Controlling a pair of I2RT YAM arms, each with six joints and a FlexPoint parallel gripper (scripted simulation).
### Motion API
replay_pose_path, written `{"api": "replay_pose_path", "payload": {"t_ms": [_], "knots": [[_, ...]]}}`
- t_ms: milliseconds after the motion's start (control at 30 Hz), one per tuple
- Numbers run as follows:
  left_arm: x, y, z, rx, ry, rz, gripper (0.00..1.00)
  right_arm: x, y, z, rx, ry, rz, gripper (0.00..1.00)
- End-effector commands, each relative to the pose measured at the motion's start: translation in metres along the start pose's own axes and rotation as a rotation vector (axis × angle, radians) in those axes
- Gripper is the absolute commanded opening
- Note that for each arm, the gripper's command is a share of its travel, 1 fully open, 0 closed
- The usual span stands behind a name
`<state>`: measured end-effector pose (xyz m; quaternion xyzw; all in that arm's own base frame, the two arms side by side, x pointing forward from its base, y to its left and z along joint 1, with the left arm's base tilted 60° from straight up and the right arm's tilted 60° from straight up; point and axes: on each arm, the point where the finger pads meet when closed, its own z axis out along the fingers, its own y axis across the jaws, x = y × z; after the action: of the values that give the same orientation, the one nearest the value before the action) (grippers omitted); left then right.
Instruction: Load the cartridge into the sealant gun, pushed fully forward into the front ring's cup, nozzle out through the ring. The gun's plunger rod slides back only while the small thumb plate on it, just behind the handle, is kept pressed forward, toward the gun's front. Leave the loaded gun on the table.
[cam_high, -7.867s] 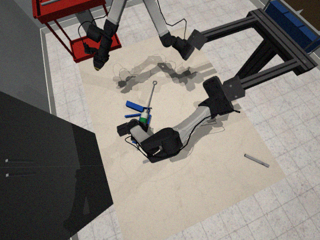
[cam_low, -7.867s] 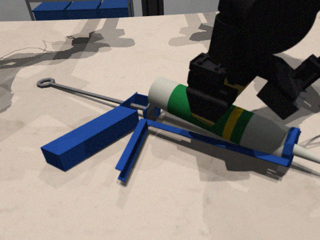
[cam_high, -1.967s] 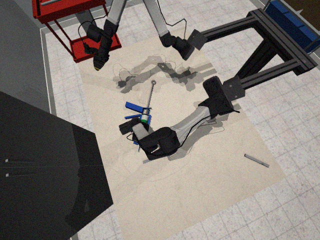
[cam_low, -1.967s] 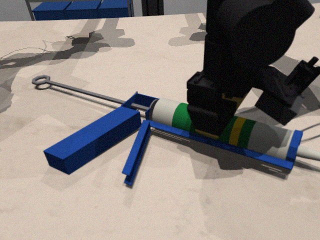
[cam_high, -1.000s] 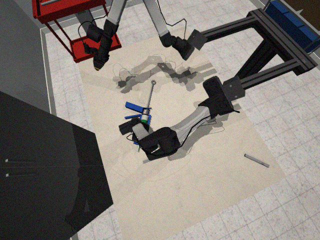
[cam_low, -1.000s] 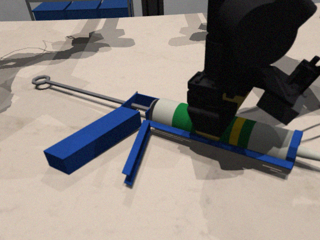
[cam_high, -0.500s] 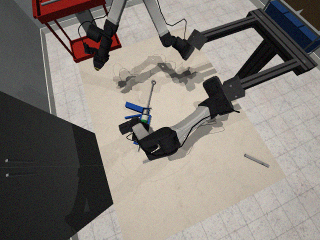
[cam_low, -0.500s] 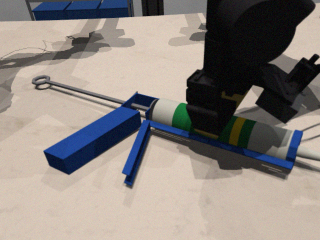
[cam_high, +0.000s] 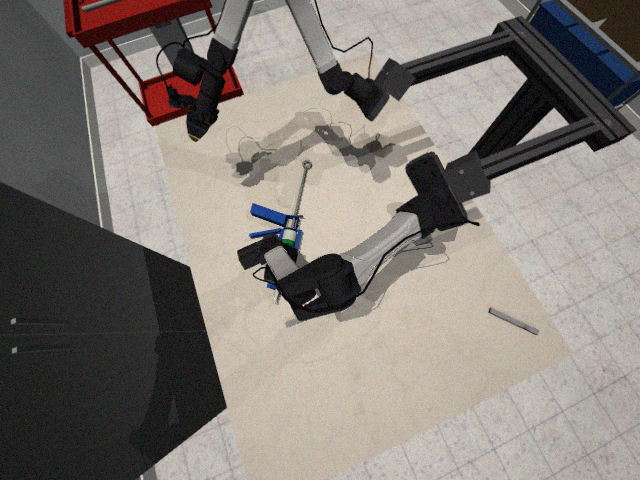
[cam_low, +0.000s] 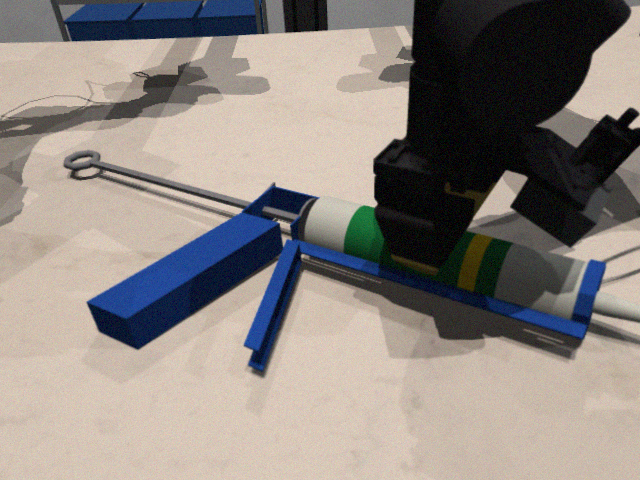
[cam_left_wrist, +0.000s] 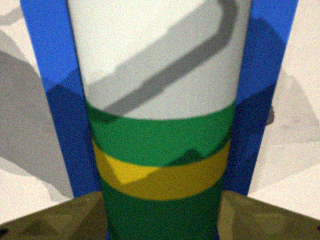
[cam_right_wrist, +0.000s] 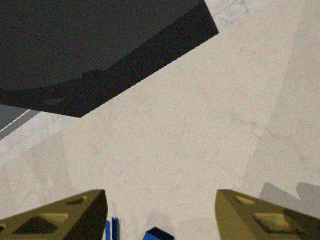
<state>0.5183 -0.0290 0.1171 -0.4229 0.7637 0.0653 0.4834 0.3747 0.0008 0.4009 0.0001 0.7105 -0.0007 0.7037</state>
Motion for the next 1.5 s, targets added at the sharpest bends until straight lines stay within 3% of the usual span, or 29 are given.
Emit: {"api": "replay_pose_path", "payload": {"t_ms": [0,367,400,1167,1467], "knots": [[-0.003,-0.01,-0.014,0.037,0.002,-0.005,0.0,0.001,-0.001,-0.001,0.0,0.005,0.009,0.52],[-0.003,-0.01,-0.014,0.037,0.002,-0.005,0.0,0.001,-0.001,-0.001,0.0,0.005,0.009,0.52],[-0.003,-0.01,-0.014,0.037,0.002,-0.005,0.74,0.001,-0.001,-0.001,0.0,0.005,0.009,0.52],[-0.003,-0.008,-0.01,0.027,-0.002,-0.006,0.74,0.001,-0.001,-0.001,0.0,0.005,0.009,0.52],[-0.005,-0.02,-0.034,0.052,-0.008,-0.009,0.74,0.001,-0.001,-0.001,0.0,0.005,0.009,0.52]]}}
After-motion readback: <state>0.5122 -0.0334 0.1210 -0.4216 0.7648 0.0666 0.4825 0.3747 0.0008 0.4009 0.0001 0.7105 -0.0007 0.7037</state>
